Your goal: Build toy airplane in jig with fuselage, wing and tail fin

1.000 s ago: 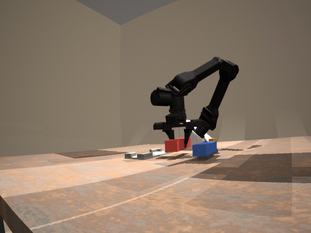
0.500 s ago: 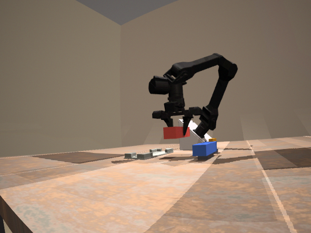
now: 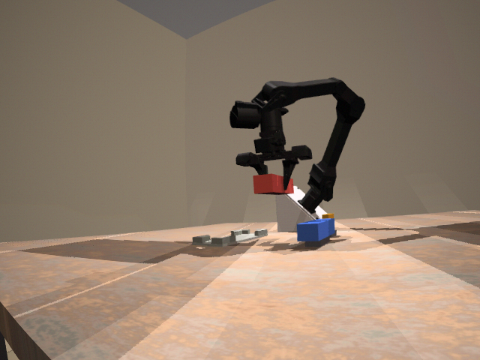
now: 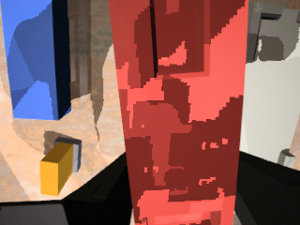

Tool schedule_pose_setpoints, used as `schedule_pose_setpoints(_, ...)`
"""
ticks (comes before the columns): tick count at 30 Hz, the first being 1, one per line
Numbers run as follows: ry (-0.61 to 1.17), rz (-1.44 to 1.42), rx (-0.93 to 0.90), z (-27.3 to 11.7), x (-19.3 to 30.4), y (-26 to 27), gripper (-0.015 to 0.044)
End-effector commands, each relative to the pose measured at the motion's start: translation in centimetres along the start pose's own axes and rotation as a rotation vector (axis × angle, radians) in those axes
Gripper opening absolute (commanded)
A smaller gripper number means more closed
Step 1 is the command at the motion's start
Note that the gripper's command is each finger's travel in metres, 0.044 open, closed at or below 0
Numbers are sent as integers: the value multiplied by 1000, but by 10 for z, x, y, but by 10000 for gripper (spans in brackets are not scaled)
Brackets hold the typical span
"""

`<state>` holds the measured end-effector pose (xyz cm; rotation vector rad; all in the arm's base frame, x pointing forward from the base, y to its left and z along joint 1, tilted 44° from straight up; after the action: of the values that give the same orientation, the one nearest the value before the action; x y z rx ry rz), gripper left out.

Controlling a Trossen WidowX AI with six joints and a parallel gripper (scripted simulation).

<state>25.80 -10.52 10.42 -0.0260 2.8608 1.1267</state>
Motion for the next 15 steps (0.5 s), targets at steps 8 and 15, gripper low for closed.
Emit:
schedule_pose_setpoints(8,-3,6,4,-7,-1,-13,0)
schedule_pose_setpoints(15,-3,23,6,0,-3,-33,0)
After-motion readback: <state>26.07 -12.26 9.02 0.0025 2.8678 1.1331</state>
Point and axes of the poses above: the point midway between the two fingers, 35 mm back from their tips, its own z axis out along the fingers, its own y axis across the jaws, x = y × z, the point moved 5 cm from there along -z, back along the fingers, and after that the axes turned 1 degree about z, right-handed, at the moved point
